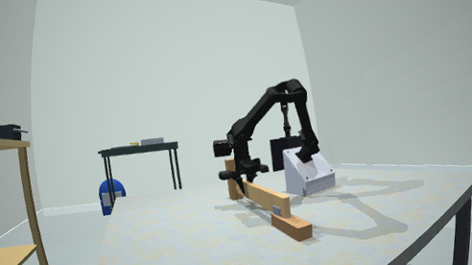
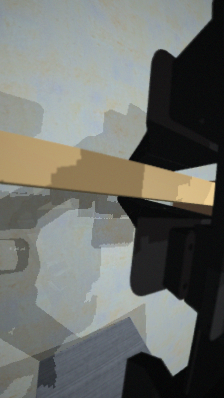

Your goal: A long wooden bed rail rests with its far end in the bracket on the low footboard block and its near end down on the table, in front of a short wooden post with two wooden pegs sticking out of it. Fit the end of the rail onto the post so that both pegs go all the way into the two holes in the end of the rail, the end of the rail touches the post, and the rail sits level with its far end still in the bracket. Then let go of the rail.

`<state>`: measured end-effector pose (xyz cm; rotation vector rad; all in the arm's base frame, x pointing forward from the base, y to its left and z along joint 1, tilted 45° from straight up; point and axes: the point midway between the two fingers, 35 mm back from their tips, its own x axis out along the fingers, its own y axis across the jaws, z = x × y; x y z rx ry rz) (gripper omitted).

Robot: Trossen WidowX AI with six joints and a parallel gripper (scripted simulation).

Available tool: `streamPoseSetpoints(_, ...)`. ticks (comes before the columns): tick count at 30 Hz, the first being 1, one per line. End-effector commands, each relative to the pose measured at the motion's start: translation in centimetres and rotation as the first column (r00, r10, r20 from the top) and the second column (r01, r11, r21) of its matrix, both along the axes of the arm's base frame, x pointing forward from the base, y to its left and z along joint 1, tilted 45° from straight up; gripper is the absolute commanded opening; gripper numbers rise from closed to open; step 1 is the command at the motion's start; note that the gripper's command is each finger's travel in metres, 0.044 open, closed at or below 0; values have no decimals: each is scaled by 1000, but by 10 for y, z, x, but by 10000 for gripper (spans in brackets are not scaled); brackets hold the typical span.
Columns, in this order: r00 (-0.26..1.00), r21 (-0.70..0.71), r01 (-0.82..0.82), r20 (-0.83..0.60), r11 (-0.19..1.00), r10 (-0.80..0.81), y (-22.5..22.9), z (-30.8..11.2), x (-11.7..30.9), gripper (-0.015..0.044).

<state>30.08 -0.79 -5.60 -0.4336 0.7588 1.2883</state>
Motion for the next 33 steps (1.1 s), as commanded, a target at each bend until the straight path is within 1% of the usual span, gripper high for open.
streamPoseSetpoints(1,1000,-3,3,8,1000,-3,-3,0,1,0)
streamPoseSetpoints(33,1000,-4,3,8,1000,-3,-10,-7,-1,0)
